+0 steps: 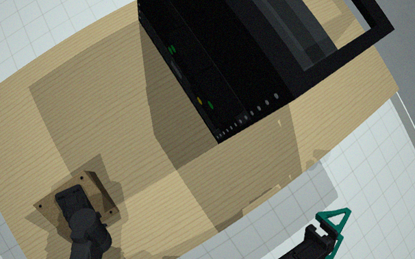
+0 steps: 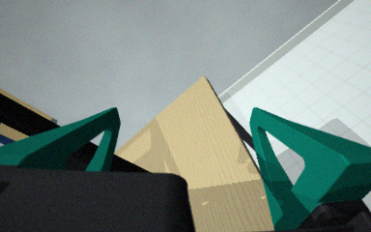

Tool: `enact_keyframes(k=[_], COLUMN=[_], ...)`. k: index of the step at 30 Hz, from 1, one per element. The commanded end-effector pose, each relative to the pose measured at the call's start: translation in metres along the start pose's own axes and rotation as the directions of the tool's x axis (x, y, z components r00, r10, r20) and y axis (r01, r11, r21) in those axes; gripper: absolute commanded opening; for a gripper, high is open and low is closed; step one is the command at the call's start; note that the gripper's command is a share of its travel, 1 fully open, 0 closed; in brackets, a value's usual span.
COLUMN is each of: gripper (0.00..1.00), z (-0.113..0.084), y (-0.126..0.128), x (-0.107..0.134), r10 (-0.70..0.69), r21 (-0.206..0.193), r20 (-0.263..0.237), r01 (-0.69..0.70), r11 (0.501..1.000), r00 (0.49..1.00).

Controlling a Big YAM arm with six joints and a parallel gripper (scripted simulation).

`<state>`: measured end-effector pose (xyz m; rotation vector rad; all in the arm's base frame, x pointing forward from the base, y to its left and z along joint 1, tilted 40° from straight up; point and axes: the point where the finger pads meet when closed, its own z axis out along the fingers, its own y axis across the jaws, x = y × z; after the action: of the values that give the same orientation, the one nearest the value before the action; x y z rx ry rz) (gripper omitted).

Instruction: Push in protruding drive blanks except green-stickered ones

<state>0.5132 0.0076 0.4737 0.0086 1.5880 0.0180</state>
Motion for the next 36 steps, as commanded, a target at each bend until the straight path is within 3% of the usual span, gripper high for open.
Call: enact_keyframes(k=[1,7,17,19,30,34,36], gripper=[1.0,1.0,1.0,1.0,1.0,1.0,1.0], z=[-0.012,-0.03,-0.095,-0.095,-0.18,-0.208,-0.208], y=[0.009,0.022,0.077,0.077,0.149,0.17,0.17], x=[-0.012,0.01,0.09,0.09,0.203,0.235,0.235], r10=[0.032,0.083,0.273,0.273,0.496,0.561,0.561], r21=[-0.015,-0.026,-0.067,-0.067,-0.101,-0.111,-0.111], r20=[0.042,0.035,0.008,0.008,-0.054,-0.07,-0.07], r01=[-0.031,-0.082,-0.272,-0.272,-0.499,-0.565,-0.565], r11=[0.999,0.996,0.96,0.96,0.861,0.817,0.817], r00=[0.999,0.996,0.962,0.962,0.867,0.825,0.825])
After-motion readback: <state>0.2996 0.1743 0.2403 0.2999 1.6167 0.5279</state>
